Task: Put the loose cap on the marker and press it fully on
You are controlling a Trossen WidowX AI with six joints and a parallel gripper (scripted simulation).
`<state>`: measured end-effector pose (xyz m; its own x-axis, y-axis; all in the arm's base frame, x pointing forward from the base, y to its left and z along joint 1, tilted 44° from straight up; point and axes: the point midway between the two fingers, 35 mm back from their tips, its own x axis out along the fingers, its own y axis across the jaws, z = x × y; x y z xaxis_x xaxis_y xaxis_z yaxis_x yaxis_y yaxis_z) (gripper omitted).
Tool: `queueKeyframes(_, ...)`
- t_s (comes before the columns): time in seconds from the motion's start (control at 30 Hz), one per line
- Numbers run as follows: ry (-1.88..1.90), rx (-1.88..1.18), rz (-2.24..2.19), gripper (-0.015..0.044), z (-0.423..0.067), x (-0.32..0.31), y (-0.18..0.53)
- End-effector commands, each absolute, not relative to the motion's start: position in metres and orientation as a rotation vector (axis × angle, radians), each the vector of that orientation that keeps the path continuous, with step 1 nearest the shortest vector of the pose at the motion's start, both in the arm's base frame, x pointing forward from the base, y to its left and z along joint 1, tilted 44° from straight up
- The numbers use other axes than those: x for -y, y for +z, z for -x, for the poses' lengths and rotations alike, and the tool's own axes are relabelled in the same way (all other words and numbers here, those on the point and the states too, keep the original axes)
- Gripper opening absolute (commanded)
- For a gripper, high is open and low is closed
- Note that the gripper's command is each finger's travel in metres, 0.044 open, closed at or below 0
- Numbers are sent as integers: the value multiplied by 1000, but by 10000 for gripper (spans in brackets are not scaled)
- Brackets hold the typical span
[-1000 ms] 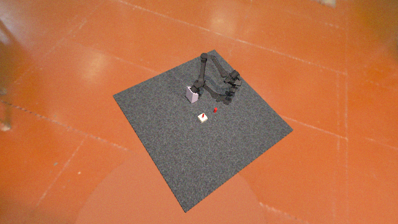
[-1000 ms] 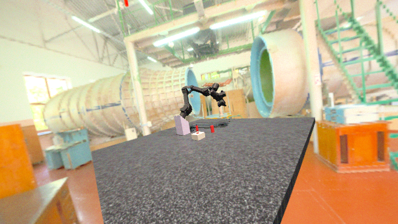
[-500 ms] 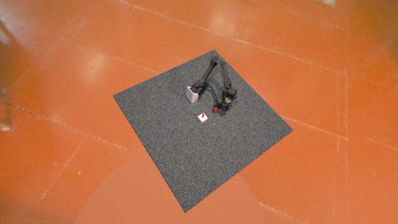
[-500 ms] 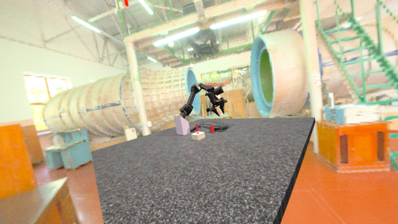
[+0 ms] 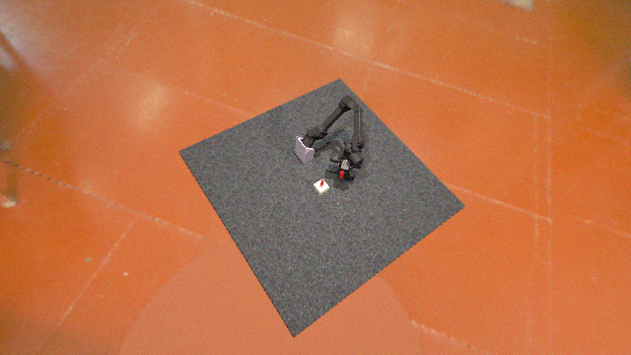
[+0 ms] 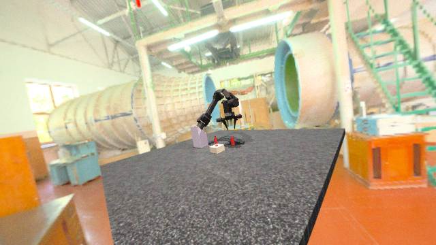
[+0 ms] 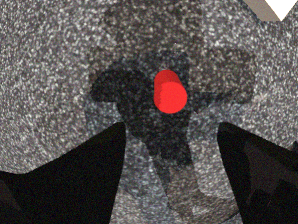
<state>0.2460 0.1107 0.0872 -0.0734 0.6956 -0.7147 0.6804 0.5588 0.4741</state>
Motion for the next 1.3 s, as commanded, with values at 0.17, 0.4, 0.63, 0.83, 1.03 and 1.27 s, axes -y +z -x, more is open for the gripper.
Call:
queueKeyframes(0.17, 5, -1798, -1140, 234, -240, -133, 62)
queueKeyframes(0.4, 7, -1798, -1139, 234, -238, -142, 54)
queueKeyframes(0.63, 8, -1798, -1136, 234, -238, -150, 46)
queueKeyframes(0.83, 7, -1798, -1137, 234, -237, -157, 39)
queueKeyframes(1.03, 7, -1798, -1138, 234, -236, -164, 32)
queueKeyframes(1.27, 7, -1798, -1141, 234, -235, -172, 25)
